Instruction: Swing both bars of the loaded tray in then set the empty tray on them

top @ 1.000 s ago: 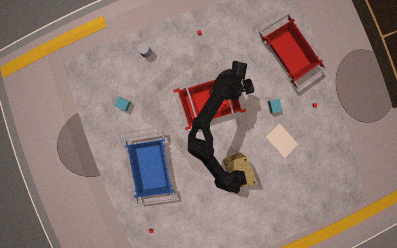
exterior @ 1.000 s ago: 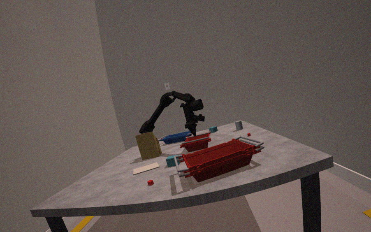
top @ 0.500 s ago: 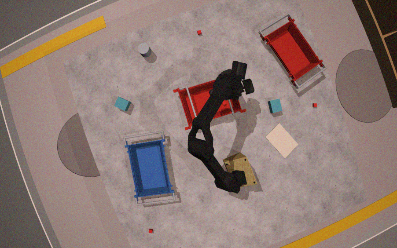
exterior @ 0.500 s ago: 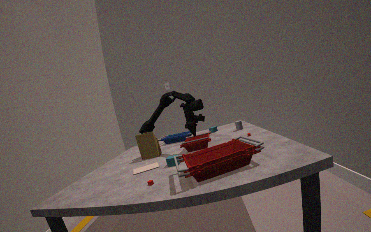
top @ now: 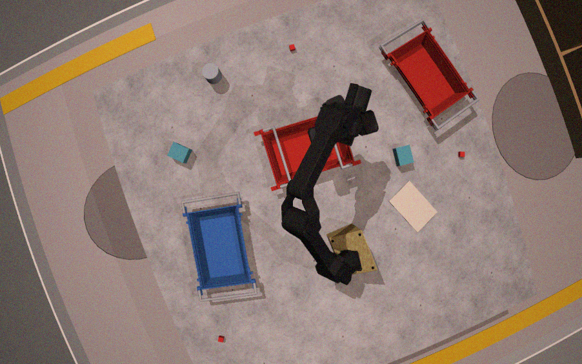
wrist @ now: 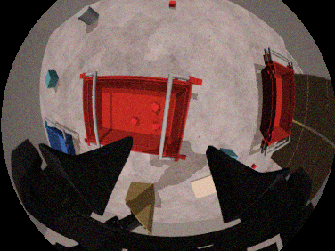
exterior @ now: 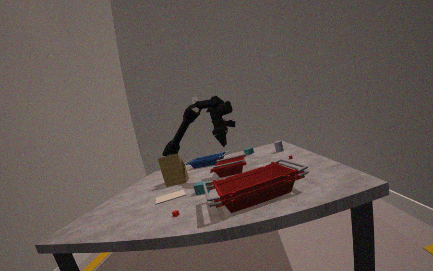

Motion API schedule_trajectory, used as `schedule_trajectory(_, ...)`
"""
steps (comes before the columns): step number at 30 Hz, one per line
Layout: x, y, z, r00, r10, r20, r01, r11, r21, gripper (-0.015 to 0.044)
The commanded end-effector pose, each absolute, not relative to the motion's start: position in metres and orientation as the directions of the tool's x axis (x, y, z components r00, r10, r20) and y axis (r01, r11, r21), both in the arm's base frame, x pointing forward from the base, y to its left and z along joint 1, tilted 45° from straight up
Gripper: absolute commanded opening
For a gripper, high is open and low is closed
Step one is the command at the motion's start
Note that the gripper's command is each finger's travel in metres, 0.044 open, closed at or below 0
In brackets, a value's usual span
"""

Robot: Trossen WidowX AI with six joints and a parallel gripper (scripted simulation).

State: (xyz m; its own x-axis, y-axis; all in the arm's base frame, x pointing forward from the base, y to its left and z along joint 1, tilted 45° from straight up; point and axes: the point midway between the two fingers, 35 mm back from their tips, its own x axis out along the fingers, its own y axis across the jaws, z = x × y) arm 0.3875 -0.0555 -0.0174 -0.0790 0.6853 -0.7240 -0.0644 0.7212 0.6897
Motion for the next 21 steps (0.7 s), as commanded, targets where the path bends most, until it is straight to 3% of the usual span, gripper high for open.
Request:
schedule_trajectory(1,0.385,-0.02,-0.008,-0.121,0.675,-0.728,-0.208,0.7,0.683,0.044)
schedule_trajectory(6,0.378,0.044,0.043,-0.125,0.63,-0.766,-0.619,0.554,0.557,0.044)
schedule_trajectory(12,0.338,0.126,0.106,-0.111,0.599,-0.793,-0.961,0.14,0.24,0.044)
schedule_trajectory(16,0.295,0.172,0.141,-0.098,0.601,-0.793,-0.98,-0.195,-0.026,0.044)
schedule_trajectory(21,0.228,0.211,0.177,-0.092,0.627,-0.773,-0.757,-0.548,-0.355,0.044)
